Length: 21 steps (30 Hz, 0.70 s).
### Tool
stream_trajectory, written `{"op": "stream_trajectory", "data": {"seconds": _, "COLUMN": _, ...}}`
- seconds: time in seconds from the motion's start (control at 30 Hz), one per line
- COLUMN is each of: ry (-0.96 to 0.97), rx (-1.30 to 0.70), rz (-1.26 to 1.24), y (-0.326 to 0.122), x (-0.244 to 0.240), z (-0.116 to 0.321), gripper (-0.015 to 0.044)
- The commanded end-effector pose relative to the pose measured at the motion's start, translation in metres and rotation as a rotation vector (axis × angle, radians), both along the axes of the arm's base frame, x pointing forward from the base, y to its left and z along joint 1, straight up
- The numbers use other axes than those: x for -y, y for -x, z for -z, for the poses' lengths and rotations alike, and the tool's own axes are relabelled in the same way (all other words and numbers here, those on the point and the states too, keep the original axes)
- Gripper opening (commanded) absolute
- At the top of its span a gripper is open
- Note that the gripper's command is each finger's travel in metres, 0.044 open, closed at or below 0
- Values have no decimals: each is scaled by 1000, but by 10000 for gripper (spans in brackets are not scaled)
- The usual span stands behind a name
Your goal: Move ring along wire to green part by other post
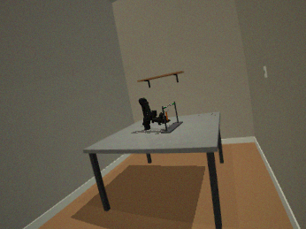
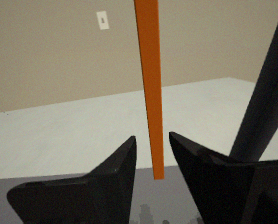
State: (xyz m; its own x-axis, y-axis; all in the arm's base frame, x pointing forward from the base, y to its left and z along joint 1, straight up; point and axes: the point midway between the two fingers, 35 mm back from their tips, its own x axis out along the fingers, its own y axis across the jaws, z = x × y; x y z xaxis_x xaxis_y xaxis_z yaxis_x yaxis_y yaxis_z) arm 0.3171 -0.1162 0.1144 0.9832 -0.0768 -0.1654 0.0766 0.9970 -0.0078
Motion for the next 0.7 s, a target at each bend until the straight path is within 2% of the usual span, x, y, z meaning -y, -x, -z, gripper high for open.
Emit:
{"op": "stream_trajectory", "data": {"seconds": 0.0, "ry": 2, "rx": 10, "rz": 4, "y": -8, "x": 1, "z": -1, "gripper": 160}}
{"op": "stream_trajectory", "data": {"seconds": 0.67, "ry": 2, "rx": 11, "rz": 4, "y": -14, "x": 1, "z": 1, "gripper": 160}}
